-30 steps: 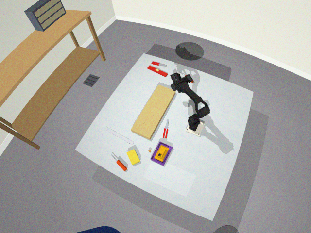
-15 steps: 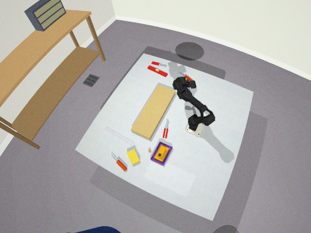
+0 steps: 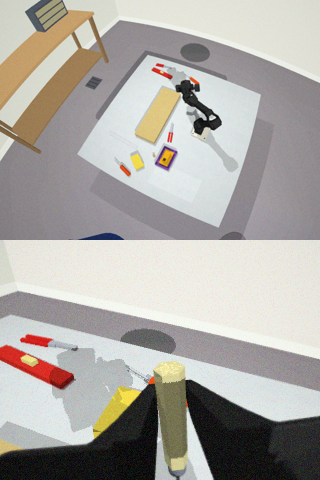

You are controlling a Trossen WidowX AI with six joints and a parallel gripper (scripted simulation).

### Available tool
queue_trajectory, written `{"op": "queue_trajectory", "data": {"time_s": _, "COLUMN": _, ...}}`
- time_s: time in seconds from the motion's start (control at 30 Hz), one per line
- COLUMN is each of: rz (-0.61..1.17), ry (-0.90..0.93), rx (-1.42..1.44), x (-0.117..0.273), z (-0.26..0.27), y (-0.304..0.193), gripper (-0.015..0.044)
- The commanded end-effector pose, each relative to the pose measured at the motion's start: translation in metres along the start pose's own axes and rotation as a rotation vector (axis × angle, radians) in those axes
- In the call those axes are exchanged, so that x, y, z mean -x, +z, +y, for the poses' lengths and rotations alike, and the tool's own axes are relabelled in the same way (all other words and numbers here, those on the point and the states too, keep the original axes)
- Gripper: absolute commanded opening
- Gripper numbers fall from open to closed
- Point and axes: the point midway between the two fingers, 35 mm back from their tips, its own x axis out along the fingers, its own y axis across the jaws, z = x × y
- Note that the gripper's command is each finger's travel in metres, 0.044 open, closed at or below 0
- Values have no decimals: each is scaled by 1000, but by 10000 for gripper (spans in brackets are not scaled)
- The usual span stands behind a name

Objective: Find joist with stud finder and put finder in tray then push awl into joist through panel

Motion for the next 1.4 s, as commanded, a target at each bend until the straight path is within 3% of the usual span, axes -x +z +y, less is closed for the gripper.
{"op": "queue_trajectory", "data": {"time_s": 0.0, "rz": -8, "ry": 93, "rx": -3, "x": -7, "z": 17, "y": -1, "gripper": 0}}
{"op": "queue_trajectory", "data": {"time_s": 0.6, "rz": -100, "ry": 644, "rx": -16, "x": -16, "z": 101, "y": -2, "gripper": 0}}
{"op": "queue_trajectory", "data": {"time_s": 1.23, "rz": -268, "ry": 1210, "rx": 45, "x": 19, "z": 151, "y": -14, "gripper": 0}}
{"op": "queue_trajectory", "data": {"time_s": 1.37, "rz": -283, "ry": 1254, "rx": 54, "x": 23, "z": 152, "y": -15, "gripper": 0}}
